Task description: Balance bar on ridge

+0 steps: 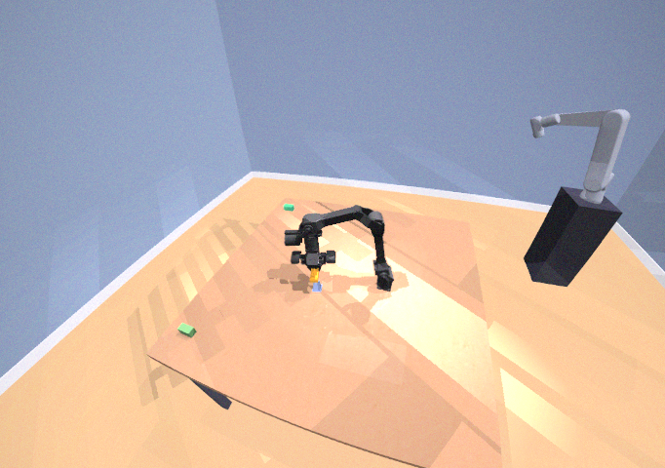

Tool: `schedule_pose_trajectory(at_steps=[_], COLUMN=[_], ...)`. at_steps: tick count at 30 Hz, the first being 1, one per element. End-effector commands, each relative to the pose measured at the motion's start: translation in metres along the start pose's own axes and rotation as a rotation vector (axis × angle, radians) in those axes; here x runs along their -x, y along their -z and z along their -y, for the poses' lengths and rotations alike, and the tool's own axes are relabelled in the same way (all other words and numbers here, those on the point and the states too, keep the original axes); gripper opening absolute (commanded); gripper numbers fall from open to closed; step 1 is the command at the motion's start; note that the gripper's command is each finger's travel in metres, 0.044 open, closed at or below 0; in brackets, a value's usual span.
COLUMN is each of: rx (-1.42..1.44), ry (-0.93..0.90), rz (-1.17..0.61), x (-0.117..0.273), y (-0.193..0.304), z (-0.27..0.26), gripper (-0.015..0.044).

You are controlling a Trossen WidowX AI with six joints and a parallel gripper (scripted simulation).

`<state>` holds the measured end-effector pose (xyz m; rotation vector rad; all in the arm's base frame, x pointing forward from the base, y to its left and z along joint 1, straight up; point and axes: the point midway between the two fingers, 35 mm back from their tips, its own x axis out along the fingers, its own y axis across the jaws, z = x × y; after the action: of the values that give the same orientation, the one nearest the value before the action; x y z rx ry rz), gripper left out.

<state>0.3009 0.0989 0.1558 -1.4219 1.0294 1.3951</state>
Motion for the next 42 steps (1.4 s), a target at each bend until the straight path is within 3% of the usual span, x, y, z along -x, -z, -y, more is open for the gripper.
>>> schedule_pose_trajectory(at_steps=[1,7,42], rx=[-0.029,-0.074,-0.075], ry=[0.001,0.001,0.002], rz=[-0.003,-0.001,-0.001], x=[0.001,0.001,-0.042], y=[-0.012,-0.033,-0.034], z=[0.0,0.0,0.002], gripper=[0.0,0.0,0.0])
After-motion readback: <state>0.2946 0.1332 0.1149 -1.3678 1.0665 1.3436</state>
